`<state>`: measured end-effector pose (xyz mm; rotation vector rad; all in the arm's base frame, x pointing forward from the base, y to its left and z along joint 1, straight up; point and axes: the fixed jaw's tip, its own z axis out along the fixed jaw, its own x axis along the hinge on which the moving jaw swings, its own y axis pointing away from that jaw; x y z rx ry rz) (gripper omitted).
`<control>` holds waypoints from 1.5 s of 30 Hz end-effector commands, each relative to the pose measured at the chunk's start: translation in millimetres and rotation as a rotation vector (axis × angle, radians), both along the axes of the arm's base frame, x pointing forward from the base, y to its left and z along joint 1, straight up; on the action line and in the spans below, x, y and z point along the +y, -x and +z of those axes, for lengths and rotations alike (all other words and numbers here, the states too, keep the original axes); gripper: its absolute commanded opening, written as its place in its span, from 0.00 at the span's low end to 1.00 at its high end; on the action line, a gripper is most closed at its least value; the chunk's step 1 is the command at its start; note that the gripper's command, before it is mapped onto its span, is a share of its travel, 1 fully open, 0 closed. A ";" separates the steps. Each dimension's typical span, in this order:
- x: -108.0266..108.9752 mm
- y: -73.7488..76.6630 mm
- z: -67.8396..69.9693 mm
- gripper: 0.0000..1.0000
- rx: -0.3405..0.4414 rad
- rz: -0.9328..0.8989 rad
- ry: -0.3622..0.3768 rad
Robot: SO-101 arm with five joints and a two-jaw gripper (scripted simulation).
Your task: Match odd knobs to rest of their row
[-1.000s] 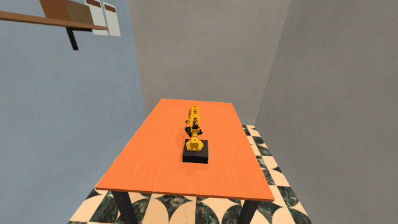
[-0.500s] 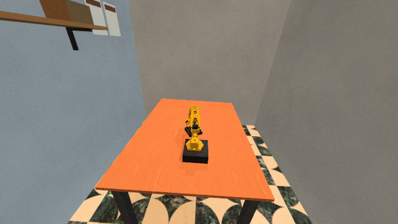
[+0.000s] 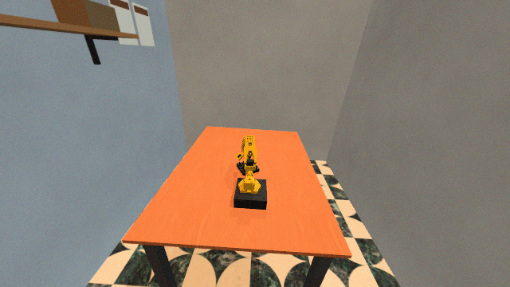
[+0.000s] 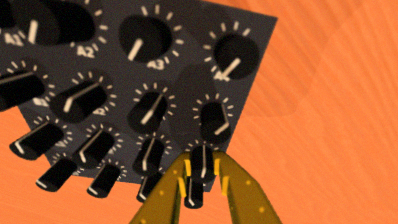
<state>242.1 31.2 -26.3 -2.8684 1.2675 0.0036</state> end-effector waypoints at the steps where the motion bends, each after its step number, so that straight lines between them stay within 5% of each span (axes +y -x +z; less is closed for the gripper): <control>1: -1.6 -0.7 -0.9 0.01 -0.001 0.007 0.006; 45: -4.5 0.6 0.2 0.08 -0.001 0.007 0.006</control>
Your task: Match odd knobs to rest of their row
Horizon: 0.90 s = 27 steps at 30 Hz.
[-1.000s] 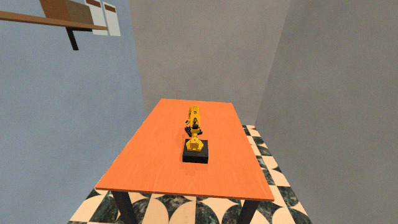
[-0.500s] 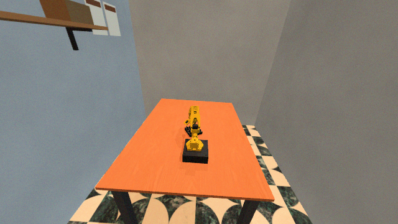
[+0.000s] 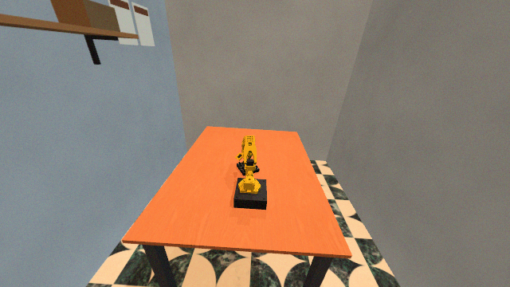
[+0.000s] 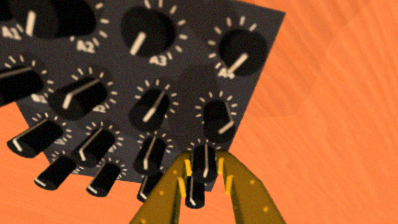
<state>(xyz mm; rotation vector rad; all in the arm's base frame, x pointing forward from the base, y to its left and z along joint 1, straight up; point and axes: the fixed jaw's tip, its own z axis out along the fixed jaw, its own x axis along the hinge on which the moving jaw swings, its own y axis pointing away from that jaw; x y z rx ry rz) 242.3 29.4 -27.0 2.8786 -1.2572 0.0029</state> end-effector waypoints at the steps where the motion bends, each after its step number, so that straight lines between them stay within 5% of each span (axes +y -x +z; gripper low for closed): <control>1: -2.6 0.7 1.4 0.08 0.000 -0.001 -0.001; 27: -2.7 0.3 29.8 0.08 0.000 -0.001 -0.001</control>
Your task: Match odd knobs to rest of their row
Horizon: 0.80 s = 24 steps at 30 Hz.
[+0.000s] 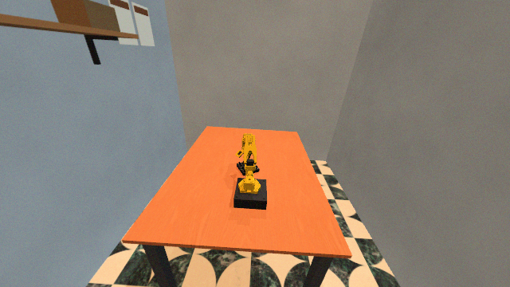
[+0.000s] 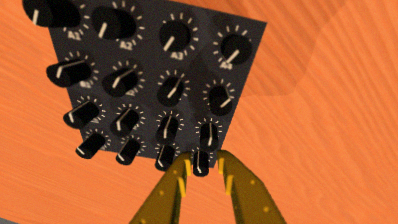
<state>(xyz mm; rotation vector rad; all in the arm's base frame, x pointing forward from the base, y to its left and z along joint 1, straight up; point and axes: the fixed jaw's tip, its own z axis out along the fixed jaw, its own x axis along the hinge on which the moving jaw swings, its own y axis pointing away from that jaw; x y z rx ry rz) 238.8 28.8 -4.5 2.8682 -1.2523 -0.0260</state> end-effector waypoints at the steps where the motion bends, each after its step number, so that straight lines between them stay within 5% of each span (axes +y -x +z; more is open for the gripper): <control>1: -2.2 -3.1 8.5 0.08 -0.021 -0.002 -0.004; 24: -3.0 2.7 17.0 0.08 -0.021 -0.002 -0.004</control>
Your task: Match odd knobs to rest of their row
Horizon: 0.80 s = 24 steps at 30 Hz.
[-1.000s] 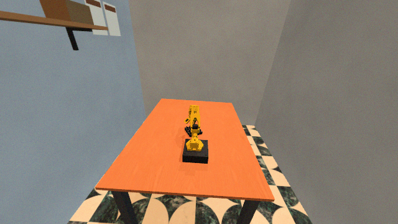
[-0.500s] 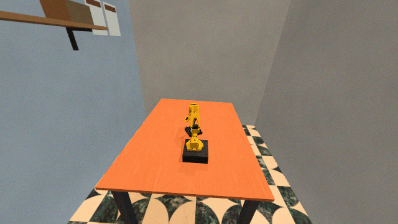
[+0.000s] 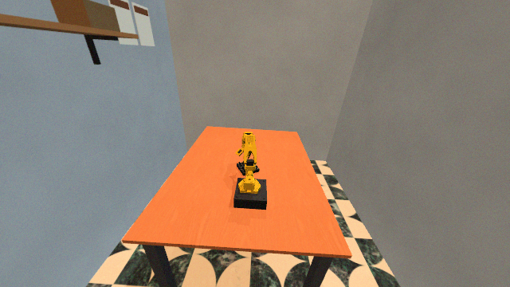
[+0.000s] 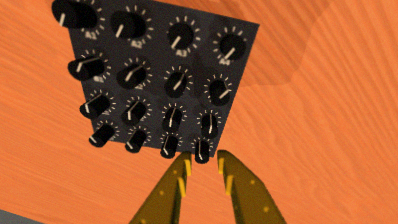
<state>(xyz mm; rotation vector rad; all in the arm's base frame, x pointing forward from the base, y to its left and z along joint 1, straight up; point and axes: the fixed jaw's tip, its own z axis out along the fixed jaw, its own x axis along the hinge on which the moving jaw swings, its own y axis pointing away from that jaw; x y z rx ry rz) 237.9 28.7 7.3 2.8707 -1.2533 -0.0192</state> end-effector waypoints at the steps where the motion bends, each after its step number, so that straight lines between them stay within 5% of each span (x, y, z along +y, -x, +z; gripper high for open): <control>1: -3.1 4.0 5.8 0.08 -0.016 -0.002 -0.004; 18: -11.3 66.7 6.6 0.08 -0.016 -0.002 -0.004; 24: -12.3 74.6 5.0 0.08 -0.016 -0.002 -0.004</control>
